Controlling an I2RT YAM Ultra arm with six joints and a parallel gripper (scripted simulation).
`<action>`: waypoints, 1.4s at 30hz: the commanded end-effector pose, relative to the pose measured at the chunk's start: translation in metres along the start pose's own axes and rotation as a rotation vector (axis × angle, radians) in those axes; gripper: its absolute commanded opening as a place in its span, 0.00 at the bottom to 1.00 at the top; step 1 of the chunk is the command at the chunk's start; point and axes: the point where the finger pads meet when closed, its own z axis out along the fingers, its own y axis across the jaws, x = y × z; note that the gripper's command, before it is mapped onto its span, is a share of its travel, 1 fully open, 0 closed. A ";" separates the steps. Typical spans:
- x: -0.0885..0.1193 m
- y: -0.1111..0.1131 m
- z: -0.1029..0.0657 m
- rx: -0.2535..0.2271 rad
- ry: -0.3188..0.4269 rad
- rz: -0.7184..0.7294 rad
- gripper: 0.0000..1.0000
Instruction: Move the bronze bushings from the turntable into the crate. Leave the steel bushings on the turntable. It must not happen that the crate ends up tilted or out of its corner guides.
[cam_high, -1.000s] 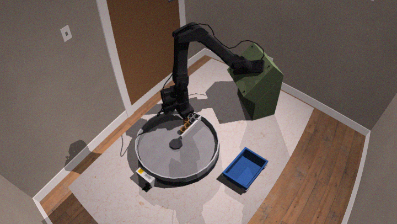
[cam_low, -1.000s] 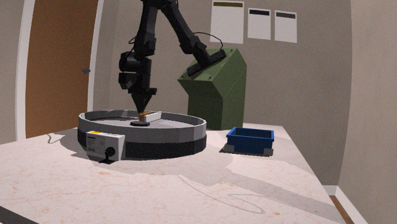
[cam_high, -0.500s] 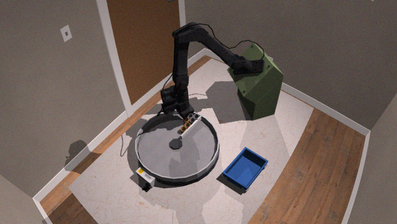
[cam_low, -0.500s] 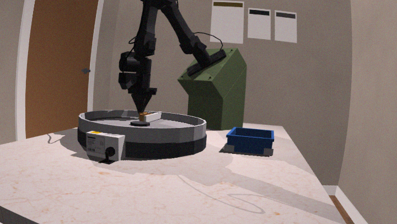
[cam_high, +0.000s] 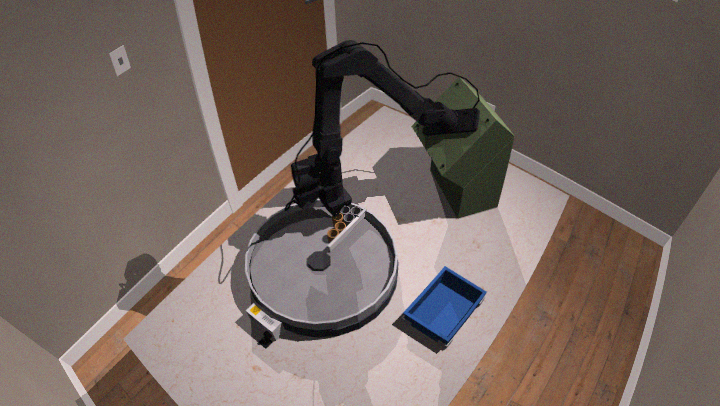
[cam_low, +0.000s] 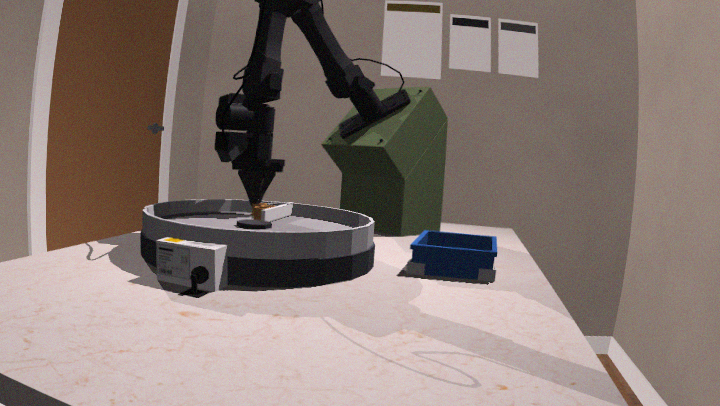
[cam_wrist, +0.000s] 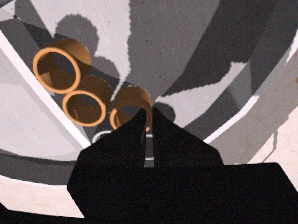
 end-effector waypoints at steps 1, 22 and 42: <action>-0.007 0.002 -0.007 -0.013 -0.027 -0.006 0.00; -0.014 0.000 -0.068 0.001 -0.040 0.003 0.00; -0.015 -0.002 -0.069 0.004 -0.044 0.005 0.00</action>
